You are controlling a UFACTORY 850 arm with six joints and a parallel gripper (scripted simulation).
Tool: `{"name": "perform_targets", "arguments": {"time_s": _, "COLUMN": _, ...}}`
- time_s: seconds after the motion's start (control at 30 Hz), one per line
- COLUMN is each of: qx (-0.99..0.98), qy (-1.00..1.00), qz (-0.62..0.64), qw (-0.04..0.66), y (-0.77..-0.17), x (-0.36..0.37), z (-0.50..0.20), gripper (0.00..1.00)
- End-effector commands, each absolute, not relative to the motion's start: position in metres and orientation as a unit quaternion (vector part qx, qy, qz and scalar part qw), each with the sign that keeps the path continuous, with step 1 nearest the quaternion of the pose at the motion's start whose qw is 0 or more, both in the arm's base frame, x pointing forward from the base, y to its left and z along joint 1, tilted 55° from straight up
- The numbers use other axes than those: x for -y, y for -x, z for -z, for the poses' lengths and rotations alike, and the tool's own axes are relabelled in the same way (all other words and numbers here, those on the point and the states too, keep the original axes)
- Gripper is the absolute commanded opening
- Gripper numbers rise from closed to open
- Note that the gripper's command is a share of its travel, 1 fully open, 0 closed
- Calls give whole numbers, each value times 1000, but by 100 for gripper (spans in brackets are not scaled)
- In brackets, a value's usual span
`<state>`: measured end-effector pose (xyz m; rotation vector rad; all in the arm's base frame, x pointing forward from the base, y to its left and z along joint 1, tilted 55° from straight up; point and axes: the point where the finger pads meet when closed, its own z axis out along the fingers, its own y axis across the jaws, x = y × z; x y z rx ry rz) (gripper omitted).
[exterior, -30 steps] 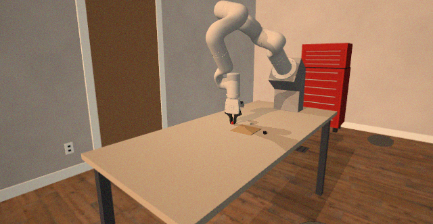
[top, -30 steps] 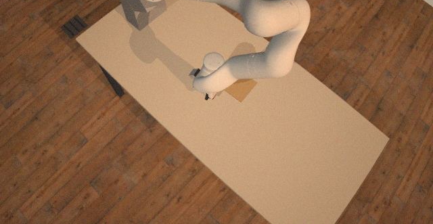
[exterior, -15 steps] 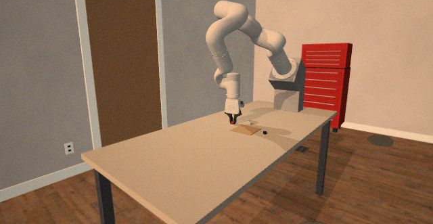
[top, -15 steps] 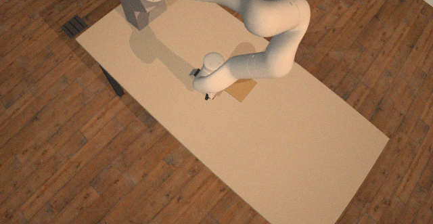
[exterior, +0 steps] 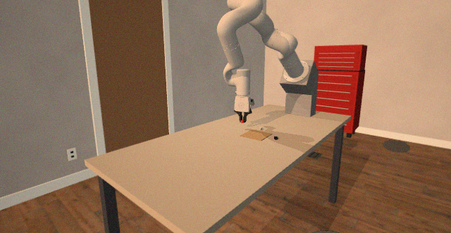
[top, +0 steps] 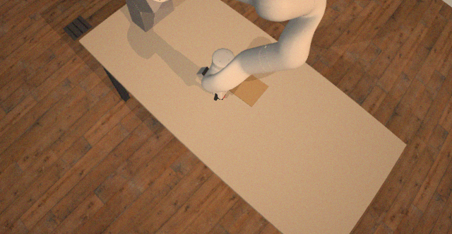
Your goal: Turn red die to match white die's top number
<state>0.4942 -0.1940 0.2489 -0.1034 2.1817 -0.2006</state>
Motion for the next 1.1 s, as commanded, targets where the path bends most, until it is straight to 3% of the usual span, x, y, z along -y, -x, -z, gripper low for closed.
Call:
{"name": "perform_targets", "arguments": {"time_s": 0.0, "qx": -885, "qy": 42, "qz": 81, "qw": 457, "y": -468, "x": 191, "z": -268, "gripper": 11}}
{"name": "perform_targets", "arguments": {"time_s": 1.07, "qx": -884, "qy": -37, "qz": 43, "qw": 463, "y": -452, "x": 184, "z": -286, "gripper": 11}}
